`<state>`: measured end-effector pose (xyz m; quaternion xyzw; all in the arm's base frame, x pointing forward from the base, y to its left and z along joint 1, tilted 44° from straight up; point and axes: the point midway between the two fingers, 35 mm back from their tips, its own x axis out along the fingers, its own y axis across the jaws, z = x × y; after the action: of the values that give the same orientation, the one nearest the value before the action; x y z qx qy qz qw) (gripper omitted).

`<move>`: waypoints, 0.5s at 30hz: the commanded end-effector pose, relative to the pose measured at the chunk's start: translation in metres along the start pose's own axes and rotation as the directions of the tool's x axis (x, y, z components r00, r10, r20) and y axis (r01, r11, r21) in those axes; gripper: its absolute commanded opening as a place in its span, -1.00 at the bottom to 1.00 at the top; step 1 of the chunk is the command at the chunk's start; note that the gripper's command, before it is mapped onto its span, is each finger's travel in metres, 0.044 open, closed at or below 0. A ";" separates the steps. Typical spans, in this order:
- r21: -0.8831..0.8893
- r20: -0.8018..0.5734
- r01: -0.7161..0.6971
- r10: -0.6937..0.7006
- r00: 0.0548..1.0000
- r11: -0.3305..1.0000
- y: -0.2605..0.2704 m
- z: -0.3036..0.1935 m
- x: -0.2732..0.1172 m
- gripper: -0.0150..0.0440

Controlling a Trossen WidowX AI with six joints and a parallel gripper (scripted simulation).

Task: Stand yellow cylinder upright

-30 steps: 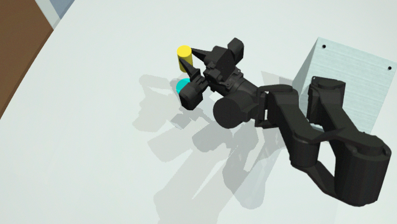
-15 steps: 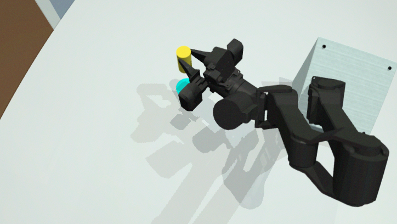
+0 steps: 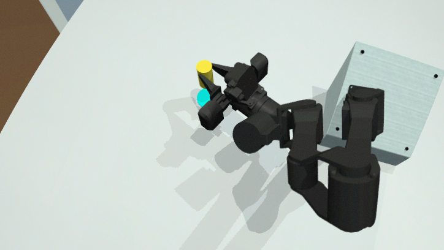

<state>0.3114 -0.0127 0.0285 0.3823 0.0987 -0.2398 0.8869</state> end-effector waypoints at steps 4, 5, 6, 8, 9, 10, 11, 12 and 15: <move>0.004 0.004 0.006 -0.006 1.000 1.000 -0.001 -0.016 0.002 -0.14; 0.004 0.004 0.006 -0.006 1.000 1.000 -0.001 -0.019 0.002 -0.14; 0.003 0.004 0.006 -0.006 1.000 1.000 -0.001 -0.021 0.002 -0.14; 0.002 0.004 0.007 -0.007 1.000 1.000 -0.001 -0.026 0.002 -0.14; 0.002 0.004 0.007 -0.007 1.000 1.000 -0.002 -0.028 0.002 -0.14; 0.001 0.005 0.007 -0.007 1.000 1.000 -0.002 -0.031 0.002 -0.14; 0.002 0.005 0.006 -0.006 1.000 1.000 -0.002 -0.033 0.002 -0.14; 0.002 0.005 0.005 -0.005 1.000 1.000 -0.002 -0.035 0.002 -0.14; 0.002 0.006 0.003 -0.003 1.000 1.000 -0.003 -0.042 0.002 -0.14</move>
<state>0.3125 0.0116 0.0025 0.3805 0.0993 -0.2405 0.8874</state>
